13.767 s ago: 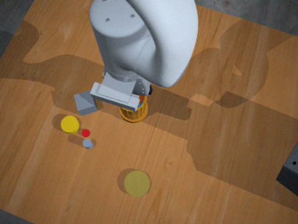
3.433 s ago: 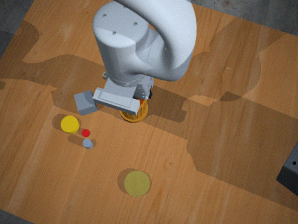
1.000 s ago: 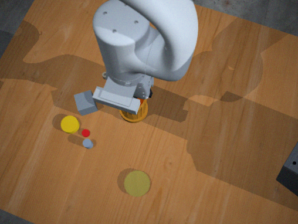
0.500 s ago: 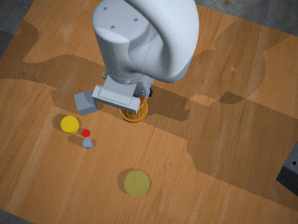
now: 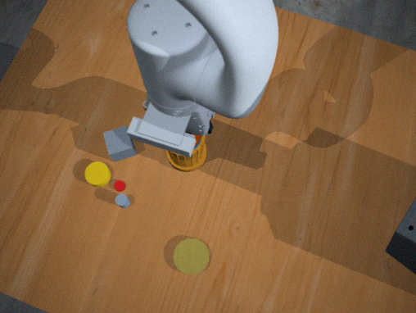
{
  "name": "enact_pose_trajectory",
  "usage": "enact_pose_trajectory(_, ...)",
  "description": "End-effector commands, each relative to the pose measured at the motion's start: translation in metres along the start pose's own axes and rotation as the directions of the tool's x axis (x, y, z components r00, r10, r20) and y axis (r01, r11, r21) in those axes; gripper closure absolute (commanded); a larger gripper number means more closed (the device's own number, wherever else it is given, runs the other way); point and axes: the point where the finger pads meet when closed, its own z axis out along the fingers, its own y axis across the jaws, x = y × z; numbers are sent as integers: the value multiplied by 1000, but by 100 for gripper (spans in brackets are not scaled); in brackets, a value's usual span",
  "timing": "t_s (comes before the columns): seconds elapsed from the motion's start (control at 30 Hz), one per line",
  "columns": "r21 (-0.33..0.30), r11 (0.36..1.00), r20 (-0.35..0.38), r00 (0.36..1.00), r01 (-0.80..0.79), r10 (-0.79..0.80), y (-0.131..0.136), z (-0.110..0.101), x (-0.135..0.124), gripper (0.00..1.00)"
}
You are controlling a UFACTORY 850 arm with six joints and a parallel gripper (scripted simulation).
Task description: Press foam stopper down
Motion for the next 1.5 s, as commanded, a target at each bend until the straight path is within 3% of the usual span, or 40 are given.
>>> enact_pose_trajectory(0.0, 1, 1000, 0, 1000, 0, 0, 1, -3, 0, 100)
enact_pose_trajectory(1.0, 1, 1000, 0, 1000, 0, 0, 1, -7, 0, 100)
enact_pose_trajectory(1.47, 1, 1000, 0, 1000, 0, 0, 1, -35, 0, 100)
